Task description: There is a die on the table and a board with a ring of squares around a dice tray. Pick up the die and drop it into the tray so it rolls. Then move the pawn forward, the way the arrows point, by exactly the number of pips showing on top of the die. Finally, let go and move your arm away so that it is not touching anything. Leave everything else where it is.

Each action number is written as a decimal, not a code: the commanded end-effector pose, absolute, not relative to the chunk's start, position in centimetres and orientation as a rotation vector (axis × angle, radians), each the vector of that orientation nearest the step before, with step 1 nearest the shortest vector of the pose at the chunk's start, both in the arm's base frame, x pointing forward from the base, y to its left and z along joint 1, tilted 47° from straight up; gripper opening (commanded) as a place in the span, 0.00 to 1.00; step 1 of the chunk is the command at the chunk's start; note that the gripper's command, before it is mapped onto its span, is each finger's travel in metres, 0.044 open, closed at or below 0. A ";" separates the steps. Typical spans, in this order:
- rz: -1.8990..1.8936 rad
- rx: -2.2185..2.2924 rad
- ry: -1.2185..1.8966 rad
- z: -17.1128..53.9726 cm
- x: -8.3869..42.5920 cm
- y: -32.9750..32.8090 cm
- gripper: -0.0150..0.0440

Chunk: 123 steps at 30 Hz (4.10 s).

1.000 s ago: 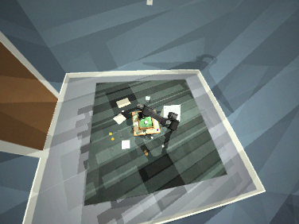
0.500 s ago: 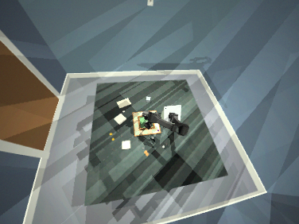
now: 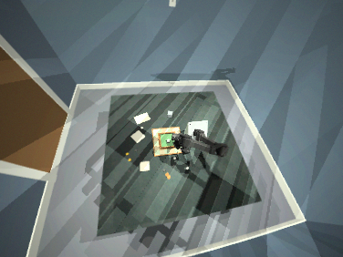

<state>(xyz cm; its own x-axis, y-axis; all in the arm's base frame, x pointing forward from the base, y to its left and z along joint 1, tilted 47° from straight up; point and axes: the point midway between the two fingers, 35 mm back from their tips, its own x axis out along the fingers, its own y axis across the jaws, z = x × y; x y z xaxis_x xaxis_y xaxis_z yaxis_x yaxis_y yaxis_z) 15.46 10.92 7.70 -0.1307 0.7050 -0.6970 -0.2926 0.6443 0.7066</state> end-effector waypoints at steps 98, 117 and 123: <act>1.030 0.241 1.374 12.4 14.9 6.3 0.25; 1.020 0.232 1.375 4.8 17.7 2.8 0.25; 1.019 0.231 1.375 2.2 17.9 1.8 0.25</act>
<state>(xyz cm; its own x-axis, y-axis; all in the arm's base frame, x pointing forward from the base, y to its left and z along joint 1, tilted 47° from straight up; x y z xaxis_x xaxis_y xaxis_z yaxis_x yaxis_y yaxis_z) 18.04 2.27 3.63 -0.1315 0.7066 -0.6953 -0.4578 0.5788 0.6748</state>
